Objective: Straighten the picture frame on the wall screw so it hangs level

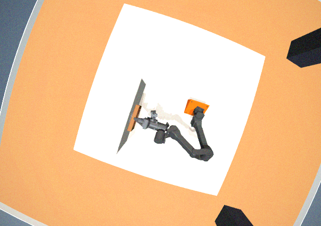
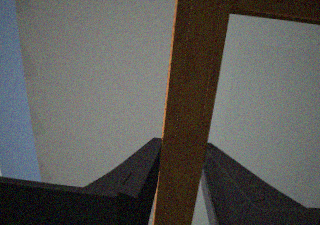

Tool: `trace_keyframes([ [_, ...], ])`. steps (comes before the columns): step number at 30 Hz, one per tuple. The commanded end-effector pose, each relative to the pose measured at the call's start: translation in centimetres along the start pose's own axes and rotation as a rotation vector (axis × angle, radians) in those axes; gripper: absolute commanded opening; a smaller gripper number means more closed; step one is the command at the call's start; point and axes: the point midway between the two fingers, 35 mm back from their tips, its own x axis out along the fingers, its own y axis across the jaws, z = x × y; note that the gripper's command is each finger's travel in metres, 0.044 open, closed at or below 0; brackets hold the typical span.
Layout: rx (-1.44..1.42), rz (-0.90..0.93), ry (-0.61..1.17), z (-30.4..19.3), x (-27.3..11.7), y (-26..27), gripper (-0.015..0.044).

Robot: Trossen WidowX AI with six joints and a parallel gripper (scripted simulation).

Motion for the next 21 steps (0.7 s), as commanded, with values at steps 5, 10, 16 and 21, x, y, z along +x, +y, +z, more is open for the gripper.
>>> trace_keyframes([
  [5, -0.048, 0.000, -0.001, -0.01, 0.00, -0.07, 0.0000],
  [10, -0.040, 0.000, 0.000, -0.02, 0.00, -0.03, 0.0053],
  [16, -0.040, 0.000, 0.000, -0.02, 0.00, -0.03, 0.0210],
  [21, -0.040, 0.000, 0.000, -0.02, 0.00, -0.03, 0.0260],
])
